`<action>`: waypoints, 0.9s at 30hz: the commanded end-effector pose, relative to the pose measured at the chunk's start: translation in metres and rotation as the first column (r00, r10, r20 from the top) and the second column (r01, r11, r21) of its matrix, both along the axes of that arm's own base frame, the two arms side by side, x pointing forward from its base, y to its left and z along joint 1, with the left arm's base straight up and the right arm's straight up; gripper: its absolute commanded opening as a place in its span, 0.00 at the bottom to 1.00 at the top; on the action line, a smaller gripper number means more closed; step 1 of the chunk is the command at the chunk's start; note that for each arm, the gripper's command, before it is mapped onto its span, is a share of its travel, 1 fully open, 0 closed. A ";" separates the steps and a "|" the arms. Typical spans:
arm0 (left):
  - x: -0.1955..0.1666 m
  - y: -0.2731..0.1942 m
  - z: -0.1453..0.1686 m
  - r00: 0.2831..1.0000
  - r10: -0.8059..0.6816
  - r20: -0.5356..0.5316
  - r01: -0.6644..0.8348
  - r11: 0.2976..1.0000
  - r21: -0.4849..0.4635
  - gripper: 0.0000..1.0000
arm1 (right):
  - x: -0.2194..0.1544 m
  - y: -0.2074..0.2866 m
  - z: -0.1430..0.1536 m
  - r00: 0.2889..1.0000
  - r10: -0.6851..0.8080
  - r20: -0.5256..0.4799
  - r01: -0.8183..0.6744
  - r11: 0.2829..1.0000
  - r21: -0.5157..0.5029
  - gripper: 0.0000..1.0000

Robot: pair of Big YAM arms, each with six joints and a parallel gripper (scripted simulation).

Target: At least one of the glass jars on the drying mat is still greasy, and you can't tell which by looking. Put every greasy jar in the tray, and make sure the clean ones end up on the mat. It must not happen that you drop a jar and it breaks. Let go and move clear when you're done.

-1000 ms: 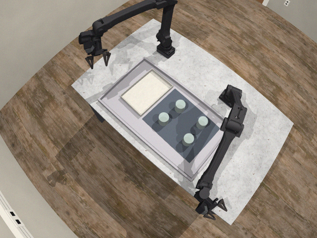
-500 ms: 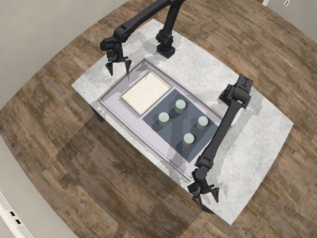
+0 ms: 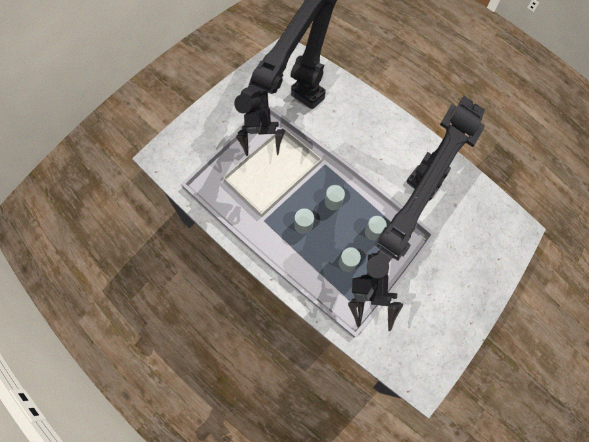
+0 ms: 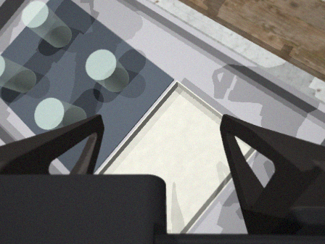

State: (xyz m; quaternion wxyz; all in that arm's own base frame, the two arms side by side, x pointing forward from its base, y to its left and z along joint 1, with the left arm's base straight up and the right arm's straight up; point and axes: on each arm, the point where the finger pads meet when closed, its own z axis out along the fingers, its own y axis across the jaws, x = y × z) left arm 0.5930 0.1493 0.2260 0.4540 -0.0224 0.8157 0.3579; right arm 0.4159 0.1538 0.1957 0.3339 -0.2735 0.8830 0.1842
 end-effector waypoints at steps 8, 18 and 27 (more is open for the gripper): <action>-0.138 -0.105 -0.019 0.971 -0.224 -0.086 0.183 0.923 -0.340 1.00 | -0.048 0.099 -0.058 0.999 -0.032 -0.042 0.029 0.998 -0.054 1.00; -0.252 -0.163 -0.085 0.902 -0.390 -0.185 0.228 0.795 -0.562 1.00 | -0.081 0.196 -0.082 0.999 -0.032 -0.020 0.030 0.994 -0.102 1.00; -0.309 -0.186 -0.119 0.855 -0.467 -0.227 0.219 0.721 -0.657 1.00 | -0.099 0.225 -0.110 0.988 -0.120 -0.101 0.103 0.982 -0.159 1.00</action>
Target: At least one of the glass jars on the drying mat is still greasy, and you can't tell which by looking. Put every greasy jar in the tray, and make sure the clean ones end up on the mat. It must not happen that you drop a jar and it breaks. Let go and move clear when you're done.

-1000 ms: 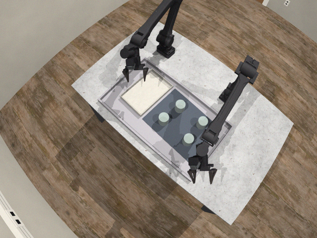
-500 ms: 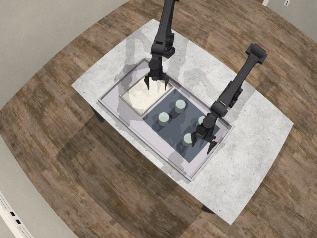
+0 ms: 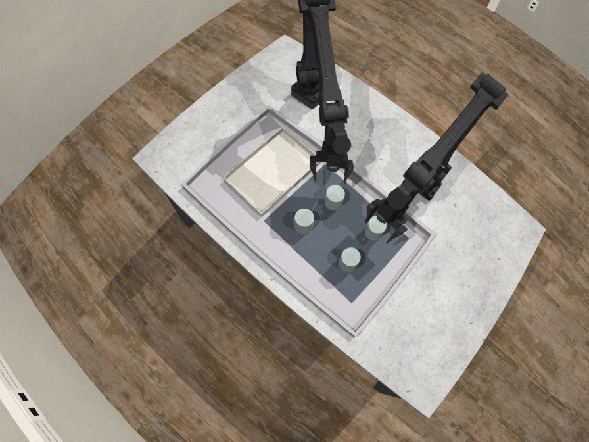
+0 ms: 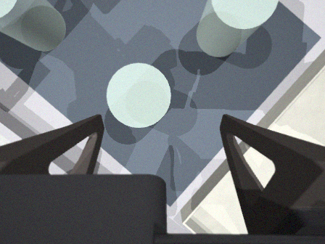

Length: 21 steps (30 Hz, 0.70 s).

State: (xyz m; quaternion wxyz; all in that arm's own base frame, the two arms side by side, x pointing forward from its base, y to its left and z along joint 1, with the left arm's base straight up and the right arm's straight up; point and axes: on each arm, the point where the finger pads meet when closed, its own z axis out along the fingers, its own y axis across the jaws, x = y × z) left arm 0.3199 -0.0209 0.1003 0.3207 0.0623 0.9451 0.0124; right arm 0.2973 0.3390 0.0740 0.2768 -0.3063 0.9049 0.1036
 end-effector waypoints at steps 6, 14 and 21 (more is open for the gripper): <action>-0.028 -0.012 0.014 0.998 0.003 -0.057 -0.006 0.998 -0.060 0.55 | 0.045 0.024 0.007 0.911 -0.355 -0.210 0.357 0.934 -0.026 0.66; -0.015 0.007 0.011 0.970 0.060 -0.237 -0.074 0.996 -0.048 0.10 | 0.053 0.009 0.006 0.785 -0.520 -0.336 0.506 0.852 -0.135 0.10; -0.006 0.029 0.004 0.887 0.096 -0.451 -0.124 0.992 -0.032 0.10 | 0.027 -0.001 -0.012 0.666 -0.614 -0.424 0.533 0.789 -0.305 0.10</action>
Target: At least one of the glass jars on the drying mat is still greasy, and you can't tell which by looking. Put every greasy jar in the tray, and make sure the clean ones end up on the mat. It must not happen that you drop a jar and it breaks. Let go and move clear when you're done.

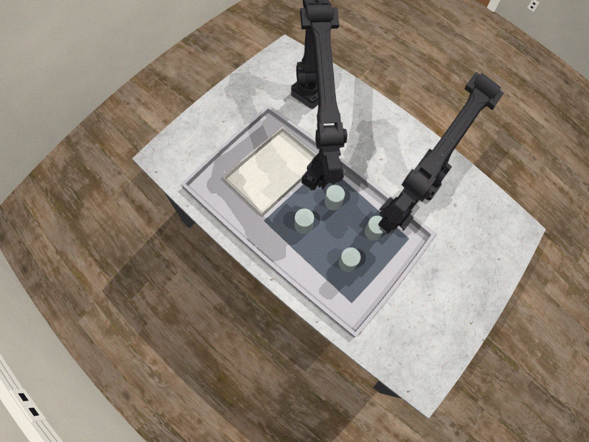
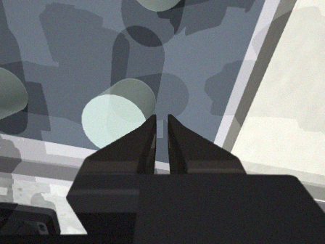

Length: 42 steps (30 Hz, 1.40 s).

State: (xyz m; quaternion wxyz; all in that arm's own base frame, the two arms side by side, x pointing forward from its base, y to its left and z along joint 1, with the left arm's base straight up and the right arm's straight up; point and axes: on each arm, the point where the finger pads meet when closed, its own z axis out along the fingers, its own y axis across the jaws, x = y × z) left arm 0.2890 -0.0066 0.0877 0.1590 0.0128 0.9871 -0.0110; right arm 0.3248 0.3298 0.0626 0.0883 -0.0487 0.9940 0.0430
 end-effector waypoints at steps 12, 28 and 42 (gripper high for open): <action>0.005 0.022 -0.012 0.950 0.026 -0.310 -0.018 0.999 0.029 0.10 | -0.009 0.005 0.002 0.983 -0.104 -0.154 0.095 0.993 -0.065 0.10; 0.015 0.019 -0.028 0.956 0.007 -0.293 0.001 1.000 0.028 0.10 | 0.000 0.007 -0.012 0.980 -0.127 -0.154 0.117 0.991 -0.068 0.10; 0.008 0.020 -0.030 0.955 0.014 -0.296 -0.006 1.000 0.027 0.65 | -0.004 0.002 -0.038 0.979 -0.119 -0.168 0.105 0.991 -0.087 0.10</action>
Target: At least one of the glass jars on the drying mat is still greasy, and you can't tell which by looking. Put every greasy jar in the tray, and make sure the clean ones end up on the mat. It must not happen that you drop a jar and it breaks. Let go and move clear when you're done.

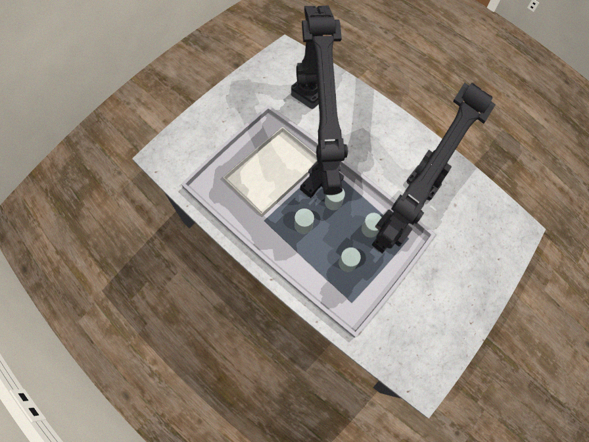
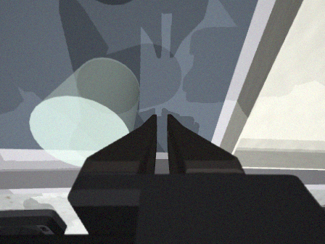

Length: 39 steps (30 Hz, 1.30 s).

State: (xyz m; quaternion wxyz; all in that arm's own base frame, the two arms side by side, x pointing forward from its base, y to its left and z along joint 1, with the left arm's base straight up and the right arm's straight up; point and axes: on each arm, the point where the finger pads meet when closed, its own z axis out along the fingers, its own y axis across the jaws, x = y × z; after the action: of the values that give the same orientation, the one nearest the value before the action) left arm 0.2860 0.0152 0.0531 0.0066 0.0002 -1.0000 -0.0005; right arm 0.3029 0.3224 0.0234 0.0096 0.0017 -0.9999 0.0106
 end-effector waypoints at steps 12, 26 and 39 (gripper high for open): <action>0.005 -0.001 0.004 1.000 -0.012 0.021 0.012 1.000 0.000 0.54 | 0.009 0.008 0.014 0.999 -0.017 0.039 0.015 0.999 0.047 0.65; 0.006 0.000 0.006 0.999 -0.012 0.030 0.012 1.000 0.000 0.00 | 0.007 0.009 0.015 0.999 -0.012 0.042 0.010 0.999 0.050 0.65; 0.025 0.000 0.033 0.996 -0.011 0.091 0.011 1.000 0.003 0.00 | 0.008 0.008 0.015 0.999 -0.012 0.042 0.010 0.999 0.049 0.08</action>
State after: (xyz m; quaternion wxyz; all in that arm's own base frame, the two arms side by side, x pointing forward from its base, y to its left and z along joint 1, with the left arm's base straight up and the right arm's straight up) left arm 0.2839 0.0149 0.0517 0.0087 -0.0006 -1.0000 -0.0003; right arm 0.3047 0.3208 0.0225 0.0064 -0.0024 -1.0000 0.0072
